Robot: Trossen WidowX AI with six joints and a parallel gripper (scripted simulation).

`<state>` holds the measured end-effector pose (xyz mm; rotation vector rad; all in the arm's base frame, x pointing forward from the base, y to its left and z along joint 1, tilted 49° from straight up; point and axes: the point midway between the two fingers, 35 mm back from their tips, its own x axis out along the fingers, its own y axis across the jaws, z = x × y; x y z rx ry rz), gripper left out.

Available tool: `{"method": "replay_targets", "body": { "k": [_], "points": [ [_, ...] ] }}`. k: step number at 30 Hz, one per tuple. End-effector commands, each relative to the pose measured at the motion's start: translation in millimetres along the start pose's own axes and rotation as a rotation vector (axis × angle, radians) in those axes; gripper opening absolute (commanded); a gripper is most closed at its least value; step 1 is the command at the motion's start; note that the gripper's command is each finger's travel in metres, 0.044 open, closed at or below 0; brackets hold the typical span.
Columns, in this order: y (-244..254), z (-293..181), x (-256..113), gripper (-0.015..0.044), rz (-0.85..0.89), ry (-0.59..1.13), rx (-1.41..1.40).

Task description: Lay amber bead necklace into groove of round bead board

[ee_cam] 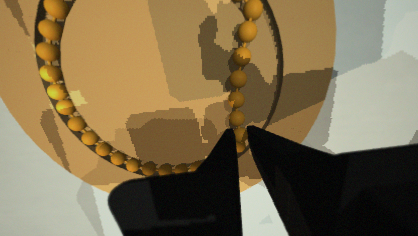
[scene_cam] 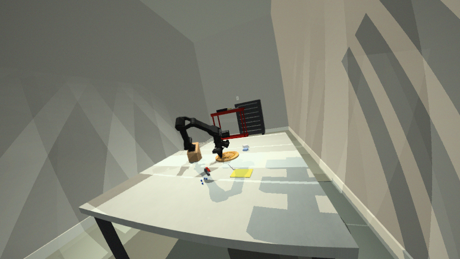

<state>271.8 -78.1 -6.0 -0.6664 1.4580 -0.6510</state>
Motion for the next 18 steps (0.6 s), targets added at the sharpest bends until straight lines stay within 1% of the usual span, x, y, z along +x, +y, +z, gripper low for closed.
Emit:
{"method": "replay_targets", "body": {
  "k": [1,18],
  "points": [
    [-0.1,0.0,-2.2,0.0,-0.002,-0.001,-0.001],
    [-7.9,-3.6,-3.6,0.0,-0.006,0.0,-0.005]
  ]
}}
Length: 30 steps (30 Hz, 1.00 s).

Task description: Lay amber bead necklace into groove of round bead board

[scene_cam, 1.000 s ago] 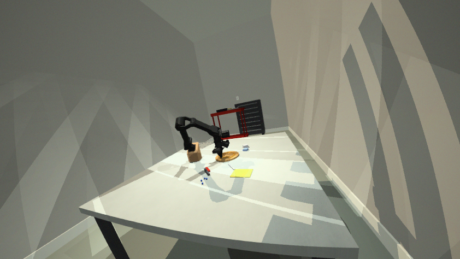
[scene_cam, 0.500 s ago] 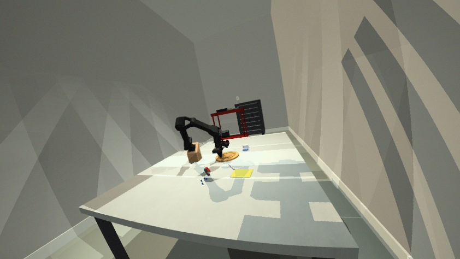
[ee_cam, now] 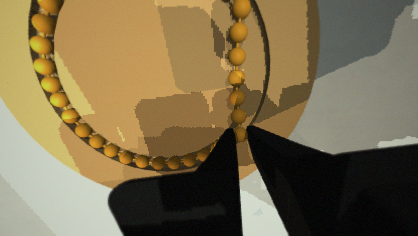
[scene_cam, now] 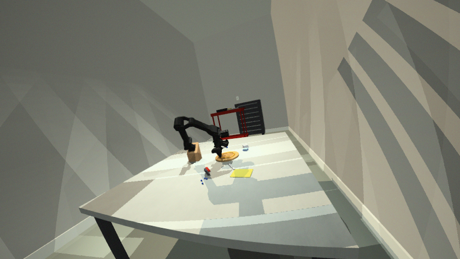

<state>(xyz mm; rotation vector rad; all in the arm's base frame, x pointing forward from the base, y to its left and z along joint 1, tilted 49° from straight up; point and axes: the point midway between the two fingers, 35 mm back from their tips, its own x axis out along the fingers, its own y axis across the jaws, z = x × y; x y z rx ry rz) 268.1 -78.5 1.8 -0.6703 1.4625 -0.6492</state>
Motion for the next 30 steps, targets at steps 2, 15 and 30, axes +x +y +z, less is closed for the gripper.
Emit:
{"method": "replay_targets", "body": {
  "k": [2,15,30],
  "points": [
    [-1.9,0.1,4.7,0.0,-0.006,-0.003,0.001],
    [-1.1,0.7,3.3,0.0289,0.0,-0.004,0.004],
    [-1.3,-0.4,-1.0,0.044,-0.005,-0.003,0.001]
  ]
}}
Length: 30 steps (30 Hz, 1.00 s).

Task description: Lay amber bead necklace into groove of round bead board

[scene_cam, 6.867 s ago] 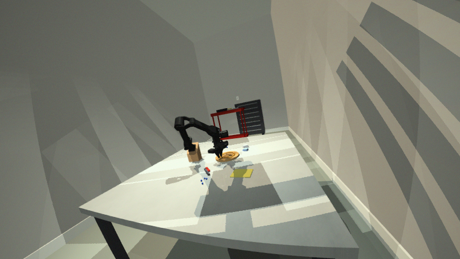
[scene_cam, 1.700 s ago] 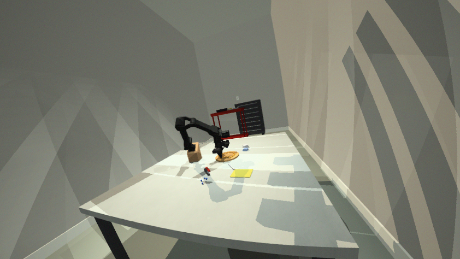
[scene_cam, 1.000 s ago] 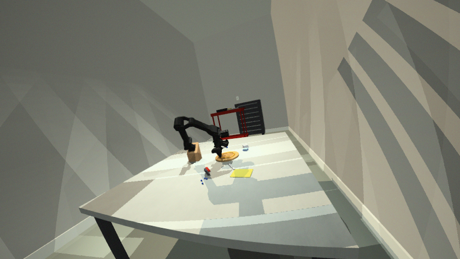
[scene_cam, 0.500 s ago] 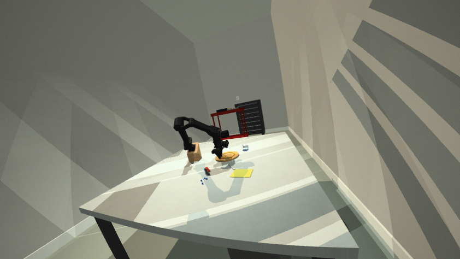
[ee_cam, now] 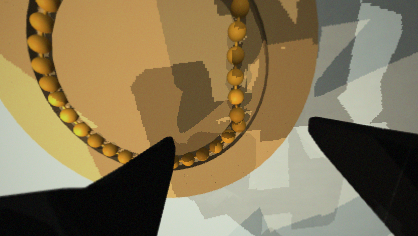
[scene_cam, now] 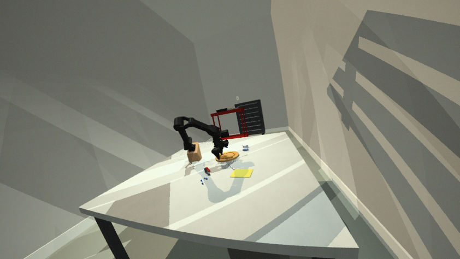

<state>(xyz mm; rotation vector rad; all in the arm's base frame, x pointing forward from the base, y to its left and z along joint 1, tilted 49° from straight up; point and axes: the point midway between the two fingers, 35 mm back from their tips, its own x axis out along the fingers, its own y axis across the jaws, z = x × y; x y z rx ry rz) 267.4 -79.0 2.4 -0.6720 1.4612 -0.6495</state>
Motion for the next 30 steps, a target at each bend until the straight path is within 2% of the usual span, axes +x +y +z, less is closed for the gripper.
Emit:
{"method": "replay_targets", "body": {
  "k": [1,9,16,21,30],
  "points": [
    [-1,0,-1,0.044,-0.004,-0.002,0.001],
    [-1,0,-1,0.044,-0.004,-0.002,0.001],
    [1,12,-32,0.0256,-0.002,-0.002,-0.038],
    [1,12,-27,0.0125,-0.002,-0.002,-0.039],
    [0,13,-21,0.012,-0.005,-0.008,-0.036]
  ]
}}
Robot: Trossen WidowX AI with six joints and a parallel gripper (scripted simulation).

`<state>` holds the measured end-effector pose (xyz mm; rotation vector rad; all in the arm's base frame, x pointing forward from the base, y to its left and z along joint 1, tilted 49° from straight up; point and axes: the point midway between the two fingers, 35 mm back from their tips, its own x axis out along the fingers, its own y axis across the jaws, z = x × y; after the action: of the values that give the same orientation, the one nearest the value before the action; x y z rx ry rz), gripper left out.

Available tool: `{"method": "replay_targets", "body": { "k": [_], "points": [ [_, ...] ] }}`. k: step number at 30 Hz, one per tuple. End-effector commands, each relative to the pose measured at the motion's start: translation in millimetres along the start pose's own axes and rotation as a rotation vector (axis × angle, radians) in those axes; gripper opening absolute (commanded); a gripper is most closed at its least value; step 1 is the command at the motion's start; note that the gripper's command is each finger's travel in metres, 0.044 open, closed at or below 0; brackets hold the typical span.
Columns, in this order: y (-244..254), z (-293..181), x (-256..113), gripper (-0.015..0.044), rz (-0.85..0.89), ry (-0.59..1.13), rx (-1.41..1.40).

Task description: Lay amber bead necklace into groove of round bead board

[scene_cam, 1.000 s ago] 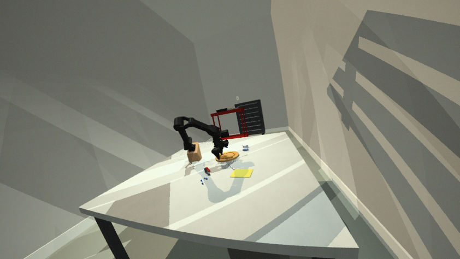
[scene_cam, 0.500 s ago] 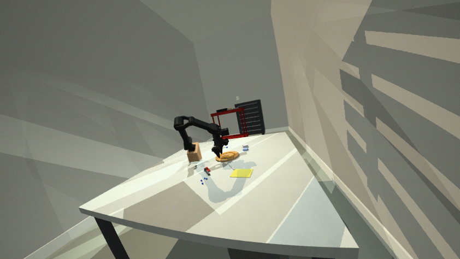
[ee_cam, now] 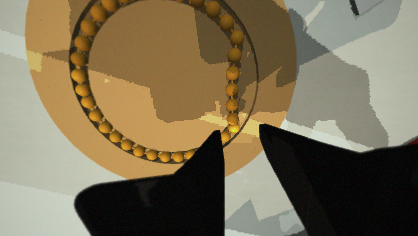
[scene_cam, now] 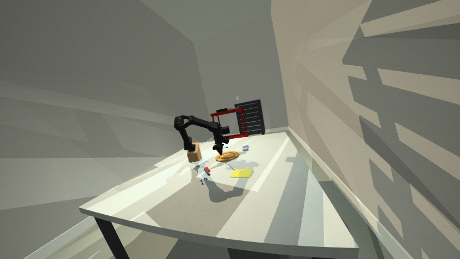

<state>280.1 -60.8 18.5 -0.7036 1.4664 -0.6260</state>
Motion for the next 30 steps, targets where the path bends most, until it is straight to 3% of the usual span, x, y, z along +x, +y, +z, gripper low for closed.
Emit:
{"method": "replay_targets", "body": {
  "k": [1,20,25,30],
  "points": [
    [0,0,5,0.012,0.0,0.001,-0.002],
    [0,-1,31,0.012,0.0,0.006,-0.005],
    [0,-1,29,0.0,0.006,0.005,0.0],
    [0,-1,29,0.0,0.006,0.005,0.0]
  ]
}}
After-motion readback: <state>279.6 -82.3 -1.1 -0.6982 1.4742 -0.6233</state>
